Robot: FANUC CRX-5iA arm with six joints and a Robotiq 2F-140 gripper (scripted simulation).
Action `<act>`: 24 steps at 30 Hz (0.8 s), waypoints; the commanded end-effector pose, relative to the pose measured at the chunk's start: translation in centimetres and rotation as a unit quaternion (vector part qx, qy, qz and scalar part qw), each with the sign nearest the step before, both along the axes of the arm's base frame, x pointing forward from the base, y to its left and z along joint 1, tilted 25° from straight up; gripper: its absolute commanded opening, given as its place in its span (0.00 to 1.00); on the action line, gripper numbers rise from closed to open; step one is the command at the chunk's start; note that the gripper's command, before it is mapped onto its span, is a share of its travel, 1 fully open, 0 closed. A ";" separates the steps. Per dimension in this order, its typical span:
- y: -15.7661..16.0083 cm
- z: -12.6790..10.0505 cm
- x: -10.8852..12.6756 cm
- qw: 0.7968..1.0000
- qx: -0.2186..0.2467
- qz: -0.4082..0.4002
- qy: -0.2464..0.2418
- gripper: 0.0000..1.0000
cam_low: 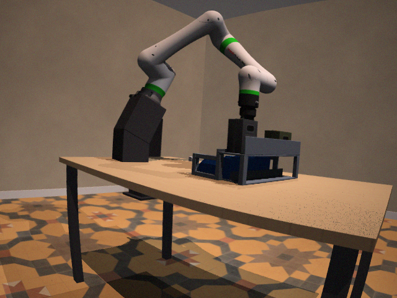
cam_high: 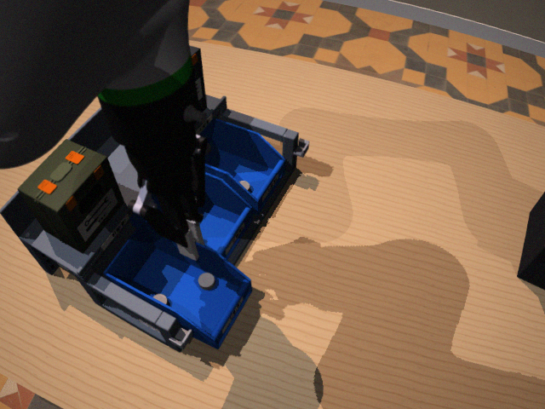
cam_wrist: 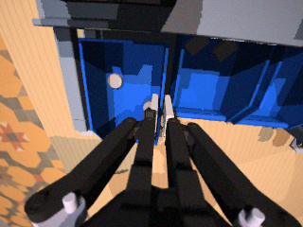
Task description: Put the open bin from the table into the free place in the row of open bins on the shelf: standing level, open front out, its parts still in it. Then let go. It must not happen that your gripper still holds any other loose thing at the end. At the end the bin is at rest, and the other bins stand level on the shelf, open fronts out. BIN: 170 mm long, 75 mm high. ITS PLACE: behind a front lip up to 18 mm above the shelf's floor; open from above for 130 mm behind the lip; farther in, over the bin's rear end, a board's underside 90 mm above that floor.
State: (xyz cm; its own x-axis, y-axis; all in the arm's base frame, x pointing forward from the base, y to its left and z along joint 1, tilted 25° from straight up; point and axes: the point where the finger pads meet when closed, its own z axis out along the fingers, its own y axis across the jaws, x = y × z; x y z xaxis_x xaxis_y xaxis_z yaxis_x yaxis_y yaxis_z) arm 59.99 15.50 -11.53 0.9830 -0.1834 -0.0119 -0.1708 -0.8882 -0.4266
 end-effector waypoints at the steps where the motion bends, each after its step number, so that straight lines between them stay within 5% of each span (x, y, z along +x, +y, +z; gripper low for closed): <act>1: -0.1 0.3 0.0 1.000 0.000 0.000 0.000 0.06; 24: -1.4 3.0 -0.3 1.000 0.000 0.000 0.000 0.06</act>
State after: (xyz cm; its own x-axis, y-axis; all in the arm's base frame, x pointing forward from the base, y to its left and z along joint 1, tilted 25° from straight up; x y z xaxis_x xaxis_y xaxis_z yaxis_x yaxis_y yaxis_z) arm 59.71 14.37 -9.05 0.9830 -0.1834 -0.0119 -0.1708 -0.8882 -0.4266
